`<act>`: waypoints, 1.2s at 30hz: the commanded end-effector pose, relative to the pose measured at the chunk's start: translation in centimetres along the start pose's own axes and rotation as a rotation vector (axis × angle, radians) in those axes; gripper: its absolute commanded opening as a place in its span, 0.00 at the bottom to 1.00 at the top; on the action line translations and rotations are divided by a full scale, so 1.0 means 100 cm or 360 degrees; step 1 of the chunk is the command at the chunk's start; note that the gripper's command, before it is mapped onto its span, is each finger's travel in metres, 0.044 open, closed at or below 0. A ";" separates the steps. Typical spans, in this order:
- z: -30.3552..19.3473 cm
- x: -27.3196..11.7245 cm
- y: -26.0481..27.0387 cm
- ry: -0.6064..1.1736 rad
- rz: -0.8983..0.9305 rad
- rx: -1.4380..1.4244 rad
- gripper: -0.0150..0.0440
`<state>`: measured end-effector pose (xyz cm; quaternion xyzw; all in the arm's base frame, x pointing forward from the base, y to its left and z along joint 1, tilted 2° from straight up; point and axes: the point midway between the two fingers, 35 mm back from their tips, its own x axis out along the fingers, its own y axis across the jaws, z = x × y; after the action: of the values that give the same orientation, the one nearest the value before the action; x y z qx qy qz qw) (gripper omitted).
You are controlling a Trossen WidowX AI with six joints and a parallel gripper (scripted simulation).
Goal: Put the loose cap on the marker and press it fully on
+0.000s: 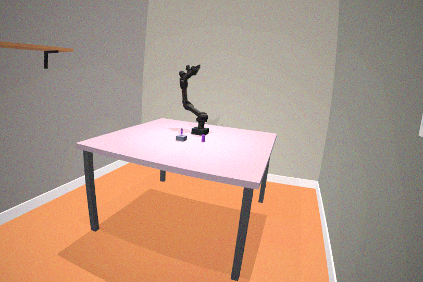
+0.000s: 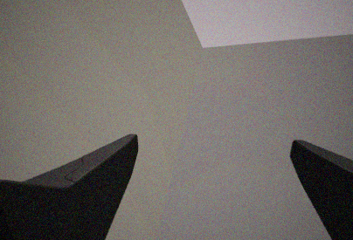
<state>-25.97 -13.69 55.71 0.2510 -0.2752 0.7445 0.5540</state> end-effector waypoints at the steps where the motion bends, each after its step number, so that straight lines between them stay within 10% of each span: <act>1: -0.001 0.002 -0.002 0.0004 -0.0009 0.0002 0.89; 7: -0.023 0.050 -0.078 0.0141 -0.0299 0.0056 0.65; 19: -0.101 0.098 -0.254 0.0526 -0.0942 0.0157 0.65; 36: -0.264 0.006 -0.476 0.1371 -0.1867 0.0364 0.65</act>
<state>14.50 15.40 47.13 0.1292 0.1701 0.4221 0.8811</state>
